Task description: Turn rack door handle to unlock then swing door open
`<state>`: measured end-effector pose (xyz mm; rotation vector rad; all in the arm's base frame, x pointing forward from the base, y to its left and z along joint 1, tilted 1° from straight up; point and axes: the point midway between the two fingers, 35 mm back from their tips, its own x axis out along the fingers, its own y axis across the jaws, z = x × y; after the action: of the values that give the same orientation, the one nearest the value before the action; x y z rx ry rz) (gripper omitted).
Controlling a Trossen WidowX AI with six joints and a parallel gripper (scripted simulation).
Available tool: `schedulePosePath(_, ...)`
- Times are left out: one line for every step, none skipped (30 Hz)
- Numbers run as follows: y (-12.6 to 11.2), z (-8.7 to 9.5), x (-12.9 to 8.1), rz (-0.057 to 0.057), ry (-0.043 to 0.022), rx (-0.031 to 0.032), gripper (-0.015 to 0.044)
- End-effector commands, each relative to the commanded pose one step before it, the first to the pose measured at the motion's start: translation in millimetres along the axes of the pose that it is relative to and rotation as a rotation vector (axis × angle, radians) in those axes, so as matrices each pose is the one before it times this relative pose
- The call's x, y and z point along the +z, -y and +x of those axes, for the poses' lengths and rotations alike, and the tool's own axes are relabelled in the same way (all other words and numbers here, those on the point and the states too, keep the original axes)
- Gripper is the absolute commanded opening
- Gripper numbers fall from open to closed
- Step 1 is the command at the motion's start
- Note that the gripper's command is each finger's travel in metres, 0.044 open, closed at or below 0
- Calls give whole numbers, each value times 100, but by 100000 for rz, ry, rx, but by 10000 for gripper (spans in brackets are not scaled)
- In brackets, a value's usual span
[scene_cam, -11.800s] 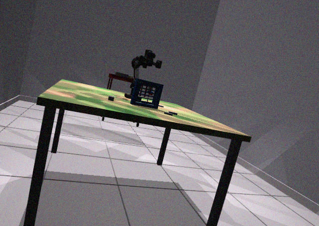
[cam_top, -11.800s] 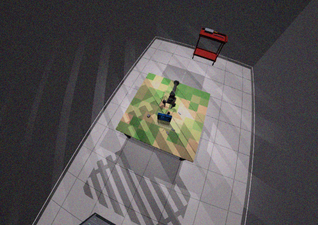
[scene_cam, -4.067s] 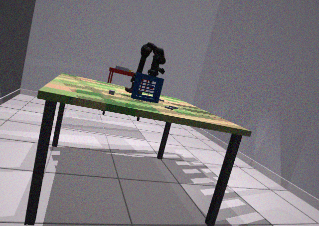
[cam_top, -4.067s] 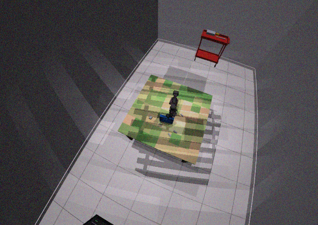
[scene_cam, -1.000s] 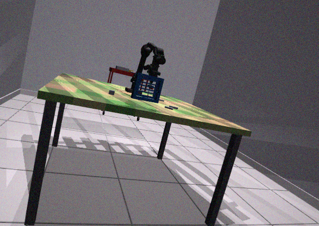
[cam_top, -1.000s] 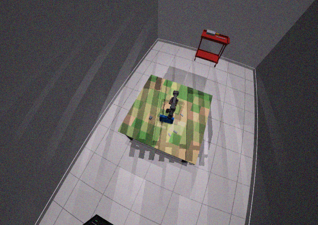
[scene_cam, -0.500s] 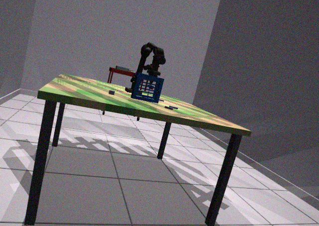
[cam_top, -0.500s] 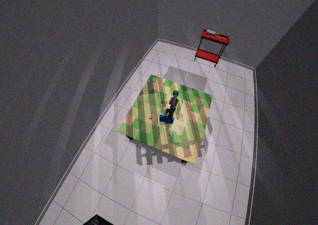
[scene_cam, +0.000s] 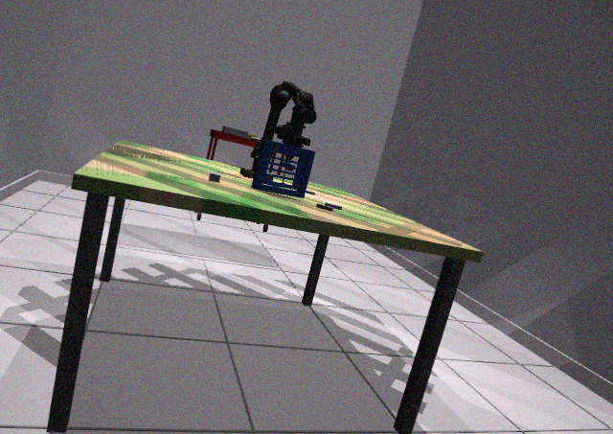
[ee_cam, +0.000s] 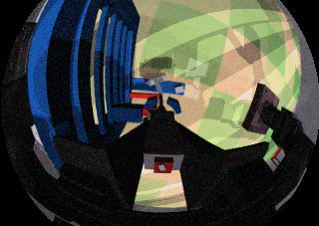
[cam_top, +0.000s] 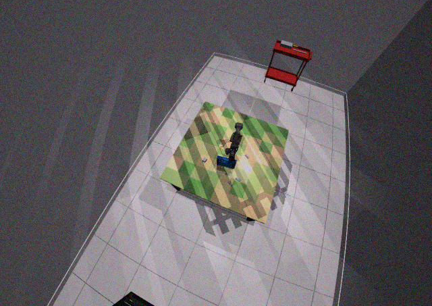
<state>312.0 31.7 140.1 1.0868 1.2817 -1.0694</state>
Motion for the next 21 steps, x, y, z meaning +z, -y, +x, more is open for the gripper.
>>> schedulePosePath(584, 2, 305, -9523, 485, -133, 8)
schedulePosePath(121, 1, 42, -1971, 5, -11, 8)
schedulePosePath(122, 1, 39, -1973, 4, -11, 8)
schedulePosePath(123, 2, 36, -1973, 4, -11, 8)
schedulePosePath(135, 1, 43, -1801, 5, -13, 8)
schedulePosePath(136, 1, 40, -1803, 5, -13, 8)
schedulePosePath(136, 2, 37, -1803, 4, -13, 8)
schedulePosePath(151, 1, 43, -1761, 5, -14, 8)
schedulePosePath(153, 1, 40, -1780, 5, -14, 8)
schedulePosePath(154, 2, 36, -1780, 4, -15, 8)
schedulePosePath(162, 2, 38, -1755, 5, -15, 8)
schedulePosePath(164, 3, 34, -1768, 4, -16, 8)
schedulePosePath(166, 3, 31, -1762, 4, -16, 8)
schedulePosePath(186, 1, 42, -1728, 5, -18, 8)
schedulePosePath(187, 2, 38, -1740, 5, -18, 8)
schedulePosePath(188, 3, 33, -1740, 4, -18, 8)
schedulePosePath(184, 2, 39, -1588, 5, -18, 8)
schedulePosePath(185, 2, 35, -1592, 5, -18, 8)
schedulePosePath(186, 3, 30, -1592, 4, -18, 8)
schedulePosePath(203, 2, 42, -1651, 6, -20, 8)
schedulePosePath(206, 3, 37, -1671, 5, -20, 8)
